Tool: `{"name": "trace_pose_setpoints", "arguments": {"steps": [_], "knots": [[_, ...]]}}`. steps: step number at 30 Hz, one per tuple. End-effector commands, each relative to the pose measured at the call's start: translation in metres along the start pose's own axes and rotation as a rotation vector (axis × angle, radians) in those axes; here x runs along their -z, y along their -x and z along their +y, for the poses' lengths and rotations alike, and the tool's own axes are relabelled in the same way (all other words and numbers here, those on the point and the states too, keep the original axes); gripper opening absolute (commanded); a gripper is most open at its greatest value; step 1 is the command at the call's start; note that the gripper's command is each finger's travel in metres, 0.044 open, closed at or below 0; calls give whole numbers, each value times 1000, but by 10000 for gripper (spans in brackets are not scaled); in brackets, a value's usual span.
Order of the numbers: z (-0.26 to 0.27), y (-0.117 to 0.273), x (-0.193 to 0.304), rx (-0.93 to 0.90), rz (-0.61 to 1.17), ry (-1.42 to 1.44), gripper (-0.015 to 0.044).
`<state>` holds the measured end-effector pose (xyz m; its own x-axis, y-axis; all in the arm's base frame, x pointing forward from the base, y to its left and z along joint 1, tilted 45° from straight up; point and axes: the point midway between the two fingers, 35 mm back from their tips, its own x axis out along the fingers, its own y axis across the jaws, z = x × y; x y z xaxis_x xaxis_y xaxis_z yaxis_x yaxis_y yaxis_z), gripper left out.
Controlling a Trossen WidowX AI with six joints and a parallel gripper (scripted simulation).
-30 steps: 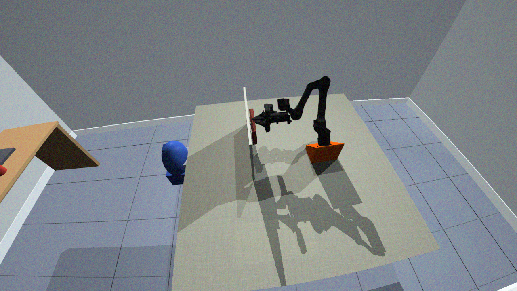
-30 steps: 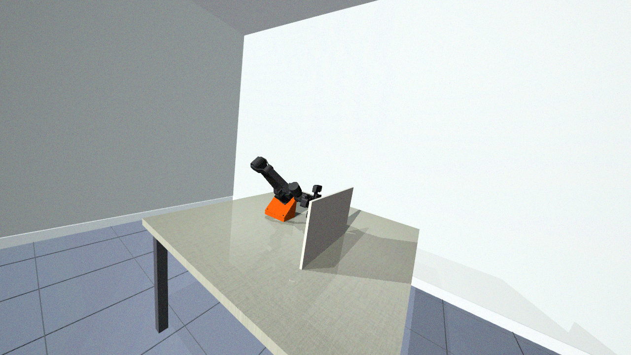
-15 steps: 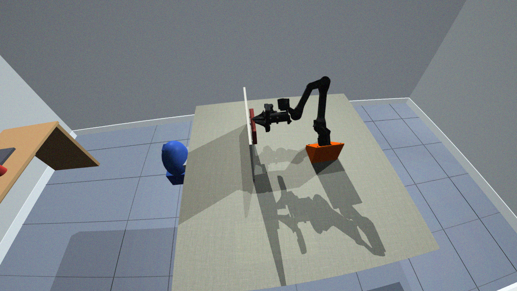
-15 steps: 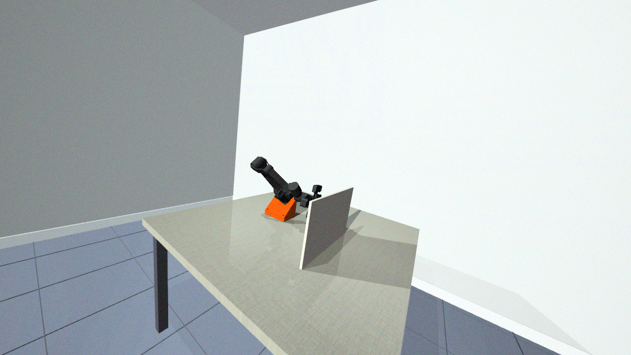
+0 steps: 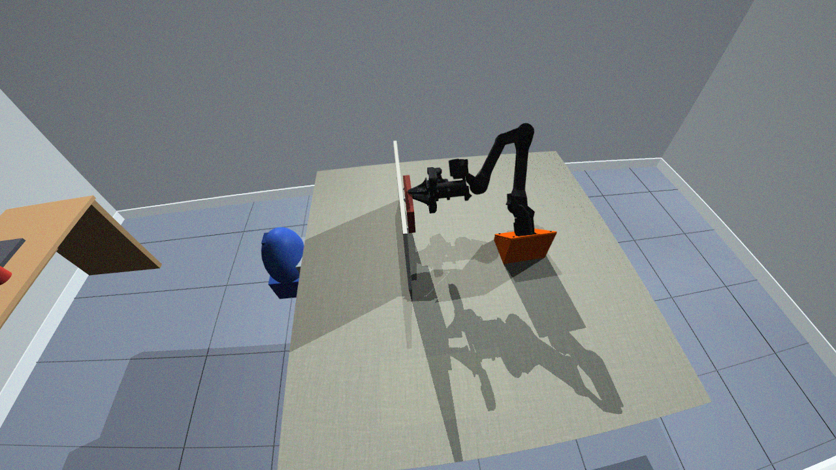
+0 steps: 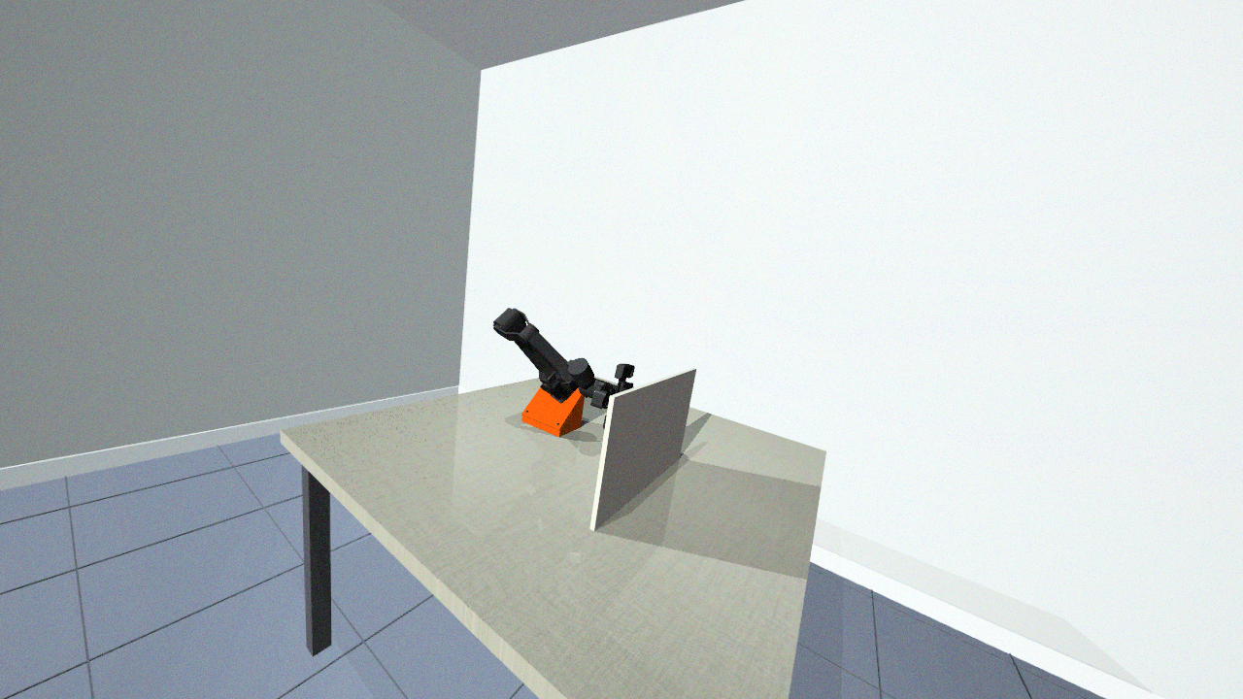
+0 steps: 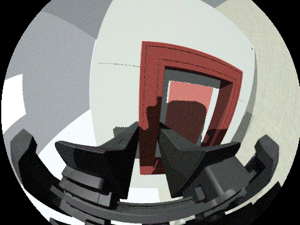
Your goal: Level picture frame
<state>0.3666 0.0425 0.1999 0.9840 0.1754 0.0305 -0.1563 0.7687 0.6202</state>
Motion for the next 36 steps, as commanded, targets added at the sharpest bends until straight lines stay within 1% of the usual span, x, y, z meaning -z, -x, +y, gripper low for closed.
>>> {"name": "trace_pose_setpoints", "arguments": {"steps": [1,36], "knots": [[5,-1,1,-17,1,2,0],[4,-1,3,-17,1,2,0]]}}
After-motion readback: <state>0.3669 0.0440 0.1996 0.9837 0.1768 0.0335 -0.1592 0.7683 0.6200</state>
